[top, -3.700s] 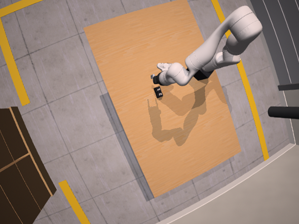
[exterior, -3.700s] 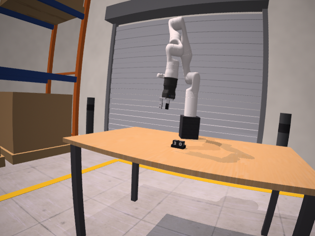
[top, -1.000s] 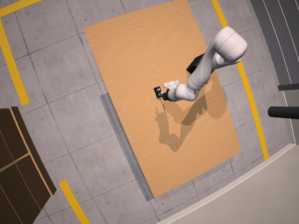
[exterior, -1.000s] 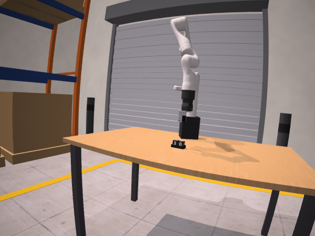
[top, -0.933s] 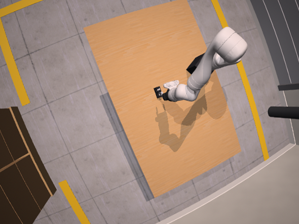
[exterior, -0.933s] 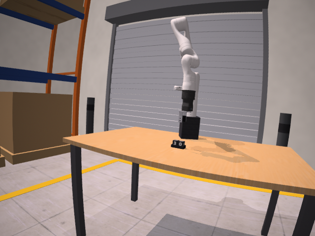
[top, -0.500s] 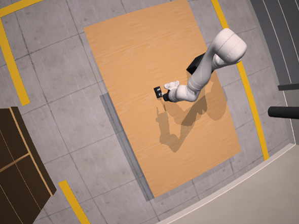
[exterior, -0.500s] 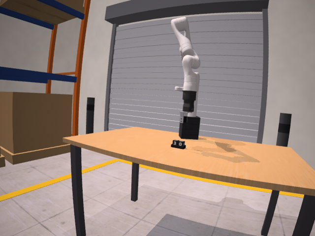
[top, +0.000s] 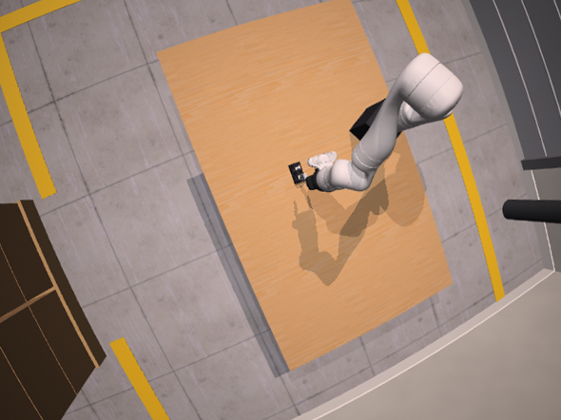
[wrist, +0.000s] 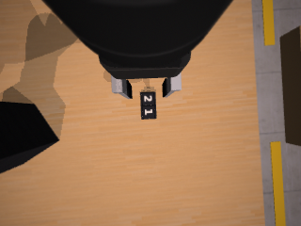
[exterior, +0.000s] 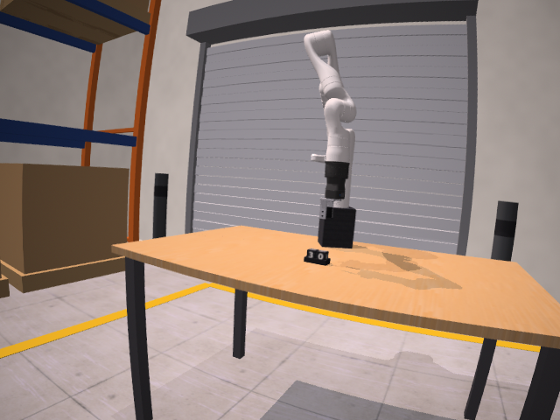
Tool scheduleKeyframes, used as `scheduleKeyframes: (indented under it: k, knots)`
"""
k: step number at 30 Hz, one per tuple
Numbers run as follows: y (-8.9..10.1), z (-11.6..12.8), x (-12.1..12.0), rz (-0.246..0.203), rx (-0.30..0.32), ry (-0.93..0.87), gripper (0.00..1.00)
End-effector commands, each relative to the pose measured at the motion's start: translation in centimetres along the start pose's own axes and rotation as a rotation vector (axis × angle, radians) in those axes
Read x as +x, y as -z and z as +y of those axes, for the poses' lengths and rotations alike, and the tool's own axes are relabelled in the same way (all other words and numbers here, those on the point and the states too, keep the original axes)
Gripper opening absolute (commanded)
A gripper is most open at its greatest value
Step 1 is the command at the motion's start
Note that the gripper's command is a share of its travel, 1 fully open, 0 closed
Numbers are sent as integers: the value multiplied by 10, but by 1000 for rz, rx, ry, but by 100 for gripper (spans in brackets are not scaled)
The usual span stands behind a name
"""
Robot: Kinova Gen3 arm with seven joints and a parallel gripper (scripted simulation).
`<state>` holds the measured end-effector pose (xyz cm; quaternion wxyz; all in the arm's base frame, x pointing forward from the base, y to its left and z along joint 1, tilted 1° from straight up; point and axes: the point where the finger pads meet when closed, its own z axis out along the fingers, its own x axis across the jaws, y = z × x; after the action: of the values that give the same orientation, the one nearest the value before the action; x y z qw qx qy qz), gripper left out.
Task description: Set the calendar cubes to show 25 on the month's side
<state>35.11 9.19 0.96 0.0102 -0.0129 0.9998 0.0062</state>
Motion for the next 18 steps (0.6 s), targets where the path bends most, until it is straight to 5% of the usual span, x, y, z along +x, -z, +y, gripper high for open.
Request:
scheduleKeyframes:
  k: [1, 18]
  knots:
    - [0, 0, 0, -1, 0, 2, 100]
    - [-2, -2, -1, 6, 3, 97, 100]
